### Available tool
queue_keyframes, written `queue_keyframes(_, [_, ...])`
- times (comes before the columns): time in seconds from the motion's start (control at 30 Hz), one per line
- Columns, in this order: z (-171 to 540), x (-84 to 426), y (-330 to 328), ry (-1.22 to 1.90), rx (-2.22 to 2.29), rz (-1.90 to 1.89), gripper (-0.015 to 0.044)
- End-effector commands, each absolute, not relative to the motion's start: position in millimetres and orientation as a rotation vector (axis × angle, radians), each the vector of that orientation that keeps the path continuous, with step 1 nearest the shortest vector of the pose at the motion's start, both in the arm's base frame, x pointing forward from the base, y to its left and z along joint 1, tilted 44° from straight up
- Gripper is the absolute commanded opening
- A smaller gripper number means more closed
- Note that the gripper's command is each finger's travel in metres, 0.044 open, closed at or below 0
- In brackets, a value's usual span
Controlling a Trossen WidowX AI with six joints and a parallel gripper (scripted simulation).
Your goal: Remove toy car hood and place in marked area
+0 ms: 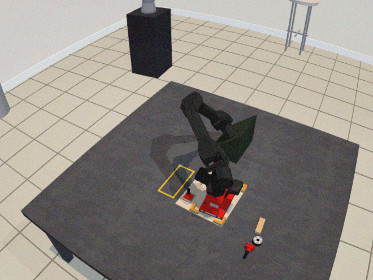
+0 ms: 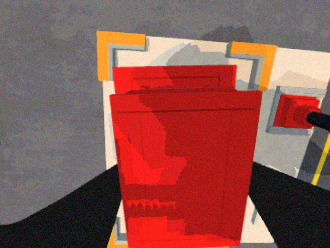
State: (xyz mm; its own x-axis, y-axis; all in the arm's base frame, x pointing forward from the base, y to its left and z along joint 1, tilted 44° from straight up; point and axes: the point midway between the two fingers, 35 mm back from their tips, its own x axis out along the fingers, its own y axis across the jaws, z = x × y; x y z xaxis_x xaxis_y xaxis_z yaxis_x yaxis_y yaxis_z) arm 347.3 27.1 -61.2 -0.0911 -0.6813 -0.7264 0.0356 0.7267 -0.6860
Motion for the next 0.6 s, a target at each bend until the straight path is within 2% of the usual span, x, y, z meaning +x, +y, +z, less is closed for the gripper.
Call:
queue_keyframes(0.0, [-47,350,40,1.553,-0.529,-0.649,0.0])
queue_keyframes(0.57, [-14,351,6,1.556,-0.533,-0.636,0.0])
